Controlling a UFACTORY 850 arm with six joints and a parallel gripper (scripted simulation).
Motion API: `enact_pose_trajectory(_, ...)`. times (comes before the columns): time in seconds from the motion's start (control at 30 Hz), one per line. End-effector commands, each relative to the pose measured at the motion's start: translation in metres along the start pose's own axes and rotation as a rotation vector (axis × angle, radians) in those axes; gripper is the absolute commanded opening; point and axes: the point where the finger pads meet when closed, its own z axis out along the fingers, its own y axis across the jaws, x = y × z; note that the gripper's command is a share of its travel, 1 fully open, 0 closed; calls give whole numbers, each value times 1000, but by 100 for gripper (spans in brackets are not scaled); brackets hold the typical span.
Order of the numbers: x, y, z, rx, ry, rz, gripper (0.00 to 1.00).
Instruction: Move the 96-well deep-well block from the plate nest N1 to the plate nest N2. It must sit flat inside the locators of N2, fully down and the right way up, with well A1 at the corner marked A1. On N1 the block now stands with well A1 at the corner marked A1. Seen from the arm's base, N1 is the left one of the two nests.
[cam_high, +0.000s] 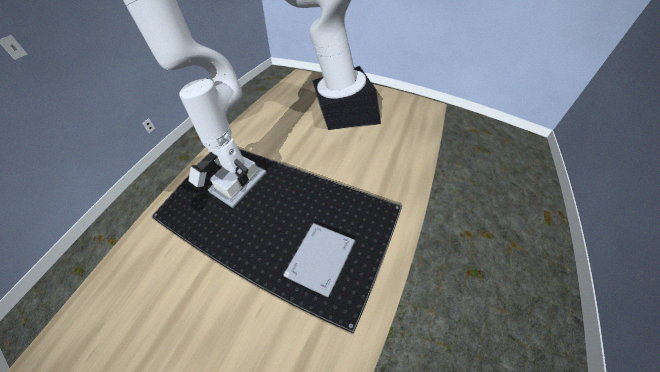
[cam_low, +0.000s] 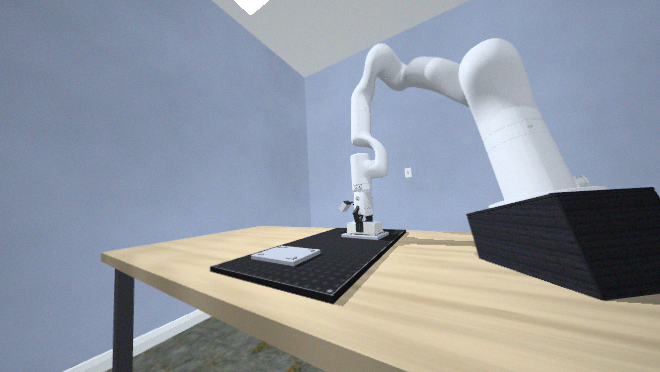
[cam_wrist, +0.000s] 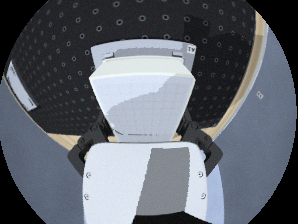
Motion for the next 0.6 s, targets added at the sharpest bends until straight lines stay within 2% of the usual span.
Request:
enact_pose_trajectory(0.0,1,0,0,0,2,0,0)
enact_pose_trajectory(0.53,1,0,2,0,2,0,0)
enact_pose_trajectory(0.57,1,0,3,0,2,0,100)
